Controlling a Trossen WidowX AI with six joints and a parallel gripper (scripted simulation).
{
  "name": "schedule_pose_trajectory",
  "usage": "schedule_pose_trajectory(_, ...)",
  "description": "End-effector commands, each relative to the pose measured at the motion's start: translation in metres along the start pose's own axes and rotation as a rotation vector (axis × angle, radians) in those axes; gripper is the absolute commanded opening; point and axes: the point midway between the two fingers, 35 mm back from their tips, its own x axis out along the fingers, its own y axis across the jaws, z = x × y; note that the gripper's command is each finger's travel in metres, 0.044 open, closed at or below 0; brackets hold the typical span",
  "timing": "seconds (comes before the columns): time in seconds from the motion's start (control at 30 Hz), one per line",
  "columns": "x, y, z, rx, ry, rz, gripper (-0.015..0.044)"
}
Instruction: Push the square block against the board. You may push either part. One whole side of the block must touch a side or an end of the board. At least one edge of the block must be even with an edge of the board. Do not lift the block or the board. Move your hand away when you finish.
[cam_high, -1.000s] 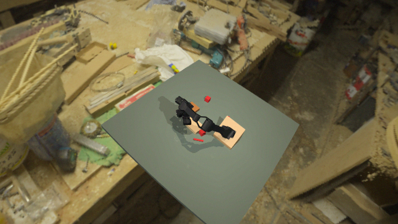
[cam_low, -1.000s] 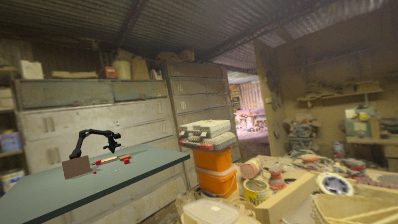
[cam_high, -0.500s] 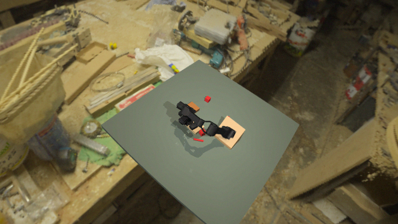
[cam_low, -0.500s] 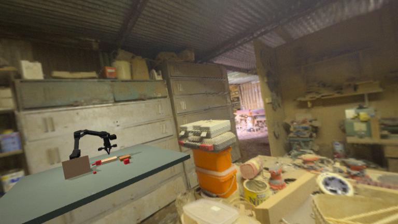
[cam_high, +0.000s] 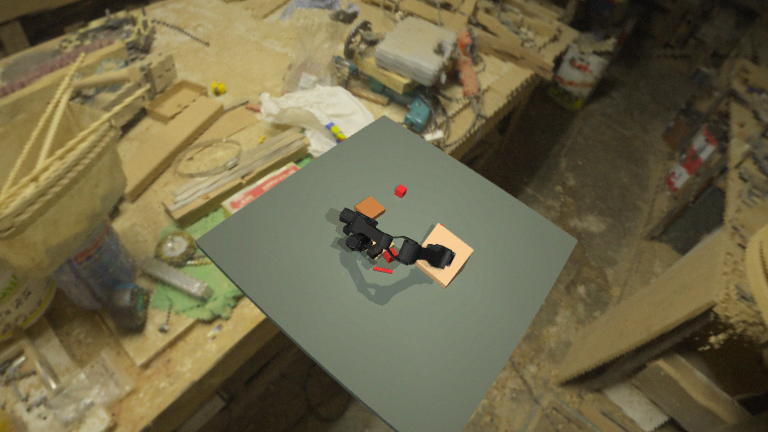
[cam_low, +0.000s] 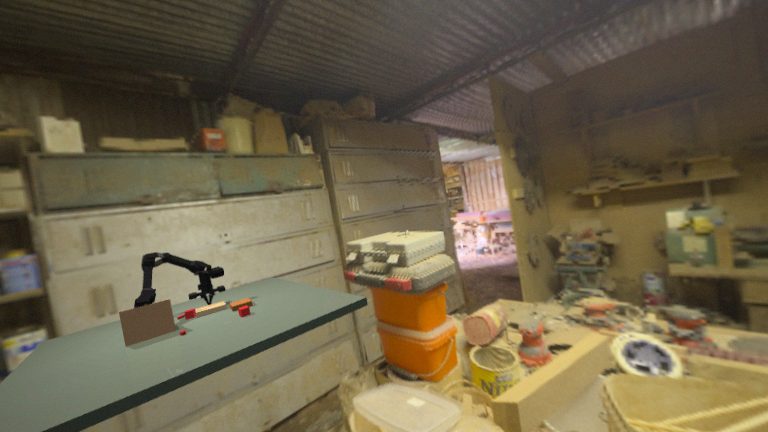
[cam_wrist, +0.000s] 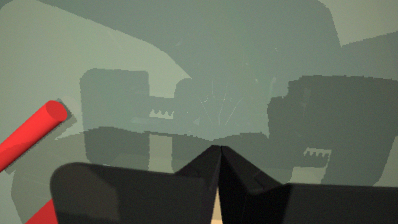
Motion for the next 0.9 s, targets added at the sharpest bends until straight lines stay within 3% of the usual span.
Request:
schedule_pose_trajectory(0.0, 0.009, -0.001, -0.002, 0.009, 0.002, -0.005, 0.0000)
schedule_pose_trajectory(0.87, 0.010, -0.005, -0.039, 0.009, 0.012, -0.005, 0.0000)
